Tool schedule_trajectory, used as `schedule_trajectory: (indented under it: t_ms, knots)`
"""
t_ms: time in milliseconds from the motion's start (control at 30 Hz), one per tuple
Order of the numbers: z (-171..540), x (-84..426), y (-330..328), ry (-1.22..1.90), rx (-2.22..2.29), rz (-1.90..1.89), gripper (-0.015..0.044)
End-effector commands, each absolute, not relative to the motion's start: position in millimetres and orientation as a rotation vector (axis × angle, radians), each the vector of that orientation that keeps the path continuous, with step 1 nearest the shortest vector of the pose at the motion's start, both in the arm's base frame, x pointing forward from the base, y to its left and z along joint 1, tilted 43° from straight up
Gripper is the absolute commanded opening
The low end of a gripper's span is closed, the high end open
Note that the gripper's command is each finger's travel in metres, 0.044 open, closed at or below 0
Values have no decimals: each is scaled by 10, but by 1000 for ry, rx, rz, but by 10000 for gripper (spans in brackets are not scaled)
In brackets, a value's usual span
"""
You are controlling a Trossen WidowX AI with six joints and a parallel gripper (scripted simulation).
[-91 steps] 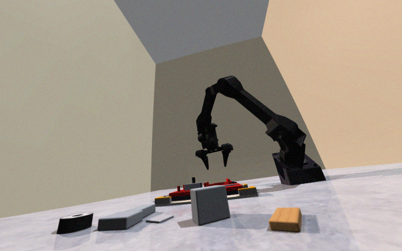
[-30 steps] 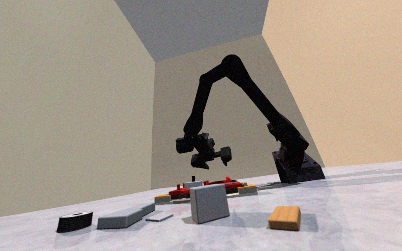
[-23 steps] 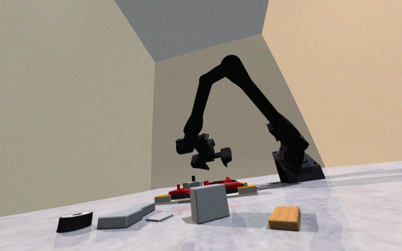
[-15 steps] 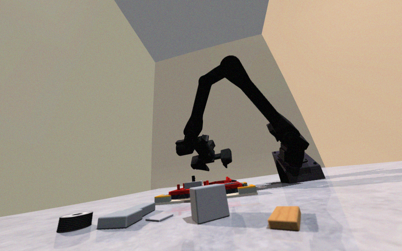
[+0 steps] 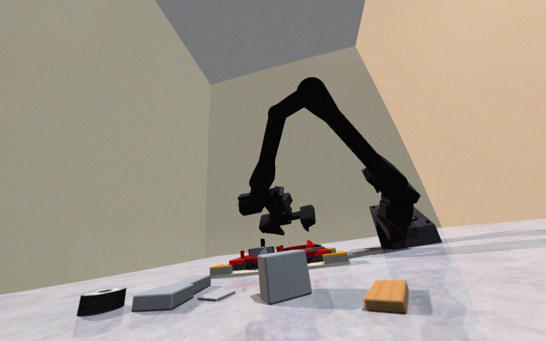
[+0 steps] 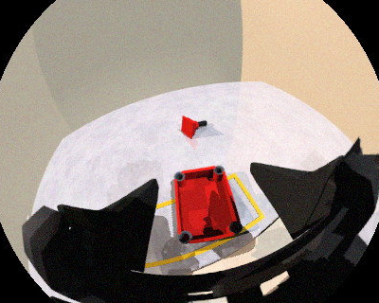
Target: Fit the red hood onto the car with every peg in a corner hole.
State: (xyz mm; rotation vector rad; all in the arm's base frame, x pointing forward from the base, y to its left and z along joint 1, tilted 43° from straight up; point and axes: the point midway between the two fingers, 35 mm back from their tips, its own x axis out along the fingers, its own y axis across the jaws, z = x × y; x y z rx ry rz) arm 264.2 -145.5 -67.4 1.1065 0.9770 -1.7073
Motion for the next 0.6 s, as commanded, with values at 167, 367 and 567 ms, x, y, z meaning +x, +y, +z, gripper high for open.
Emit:
schedule_trajectory:
  t_ms: [167, 367, 567]
  knots:
    - [-720, 2649, -1407, 974, 1109, -1707, 440]
    - [-748, 2657, -1378, 973, 1110, -1706, 440]
    - [-776, 2665, -1348, 972, 1111, -1705, 440]
